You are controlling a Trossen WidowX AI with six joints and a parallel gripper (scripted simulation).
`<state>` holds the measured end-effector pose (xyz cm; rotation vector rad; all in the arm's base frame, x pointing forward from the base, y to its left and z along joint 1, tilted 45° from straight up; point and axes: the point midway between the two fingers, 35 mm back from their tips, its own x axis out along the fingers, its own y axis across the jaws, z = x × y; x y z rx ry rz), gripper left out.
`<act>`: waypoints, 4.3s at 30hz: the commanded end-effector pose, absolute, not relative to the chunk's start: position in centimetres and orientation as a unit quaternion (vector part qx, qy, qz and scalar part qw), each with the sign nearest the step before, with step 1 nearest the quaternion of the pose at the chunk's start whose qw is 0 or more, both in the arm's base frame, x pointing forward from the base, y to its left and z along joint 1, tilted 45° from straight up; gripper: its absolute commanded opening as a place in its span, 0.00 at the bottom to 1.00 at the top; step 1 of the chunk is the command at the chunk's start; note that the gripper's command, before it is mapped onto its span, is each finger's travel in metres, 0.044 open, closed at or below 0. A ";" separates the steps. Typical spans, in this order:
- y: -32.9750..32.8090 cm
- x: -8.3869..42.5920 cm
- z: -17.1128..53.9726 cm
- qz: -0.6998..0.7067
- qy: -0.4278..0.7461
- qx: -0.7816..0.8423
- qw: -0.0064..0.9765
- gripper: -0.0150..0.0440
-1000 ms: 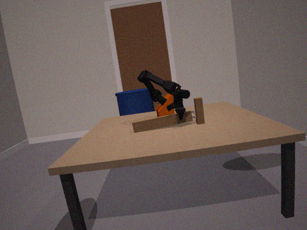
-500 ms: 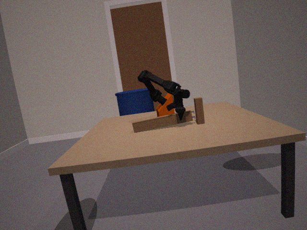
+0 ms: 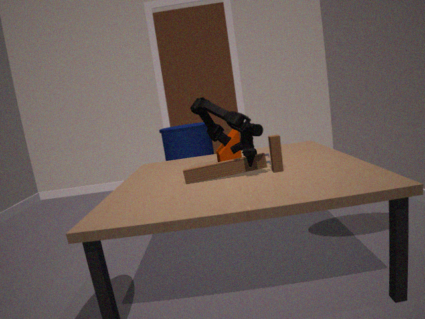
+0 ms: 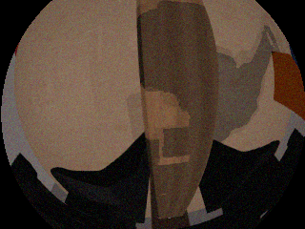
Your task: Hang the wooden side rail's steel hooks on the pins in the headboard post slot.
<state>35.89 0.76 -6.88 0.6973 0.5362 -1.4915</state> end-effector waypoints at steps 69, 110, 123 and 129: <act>1.8 36.0 -7.4 -0.650 0.237 0.307 0.653 0.25; 2.1 35.9 -7.7 -0.650 0.237 0.307 0.653 0.25; 2.2 36.0 -7.8 -0.650 0.237 0.307 0.653 0.25; 2.2 36.0 -7.8 -0.650 0.237 0.307 0.653 0.25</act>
